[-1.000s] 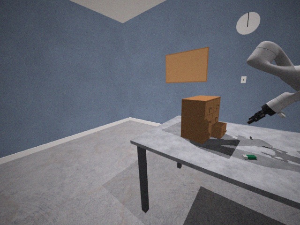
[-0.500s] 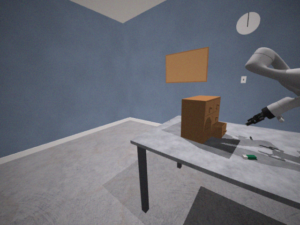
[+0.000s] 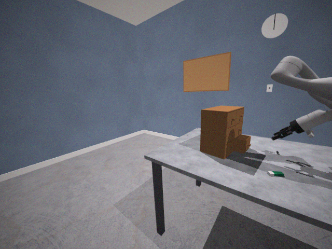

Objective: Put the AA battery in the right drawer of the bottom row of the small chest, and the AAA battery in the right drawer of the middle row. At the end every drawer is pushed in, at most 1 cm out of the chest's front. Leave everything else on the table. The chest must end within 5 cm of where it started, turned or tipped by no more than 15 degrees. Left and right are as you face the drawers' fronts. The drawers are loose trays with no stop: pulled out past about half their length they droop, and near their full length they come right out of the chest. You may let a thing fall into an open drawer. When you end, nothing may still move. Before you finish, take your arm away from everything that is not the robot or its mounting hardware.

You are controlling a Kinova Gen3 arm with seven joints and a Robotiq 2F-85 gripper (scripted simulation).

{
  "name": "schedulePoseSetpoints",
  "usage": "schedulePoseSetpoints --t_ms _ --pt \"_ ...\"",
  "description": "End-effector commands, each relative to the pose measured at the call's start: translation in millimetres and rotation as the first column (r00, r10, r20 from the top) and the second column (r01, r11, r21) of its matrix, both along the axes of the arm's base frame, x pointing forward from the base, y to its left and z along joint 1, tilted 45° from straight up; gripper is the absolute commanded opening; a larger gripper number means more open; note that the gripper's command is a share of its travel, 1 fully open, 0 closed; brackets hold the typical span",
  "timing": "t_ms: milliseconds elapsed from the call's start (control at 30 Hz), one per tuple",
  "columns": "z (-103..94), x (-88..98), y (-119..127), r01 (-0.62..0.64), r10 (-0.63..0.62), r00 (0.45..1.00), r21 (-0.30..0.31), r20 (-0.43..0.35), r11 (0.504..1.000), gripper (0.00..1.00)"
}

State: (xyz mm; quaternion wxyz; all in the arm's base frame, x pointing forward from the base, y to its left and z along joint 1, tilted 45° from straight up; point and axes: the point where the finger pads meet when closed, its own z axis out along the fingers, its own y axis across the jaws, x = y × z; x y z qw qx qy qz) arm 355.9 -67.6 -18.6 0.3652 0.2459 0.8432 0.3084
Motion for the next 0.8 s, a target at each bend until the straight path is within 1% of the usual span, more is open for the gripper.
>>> schedulePoseSetpoints --t_ms 0,200,233,767 --pt "-1.0 -0.8 0.0 0.003 -0.003 1.000 0.001 -0.001 1.000 1.00" --pt "-1.1 -0.7 0.1 0.004 -0.004 1.000 0.001 -0.001 1.000 1.00" --pt "-1.1 -0.7 0.1 0.004 -0.004 1.000 0.001 -0.001 1.000 0.00" --pt "-1.1 -0.7 0.1 0.004 -0.004 1.000 0.001 -0.001 1.000 0.00"
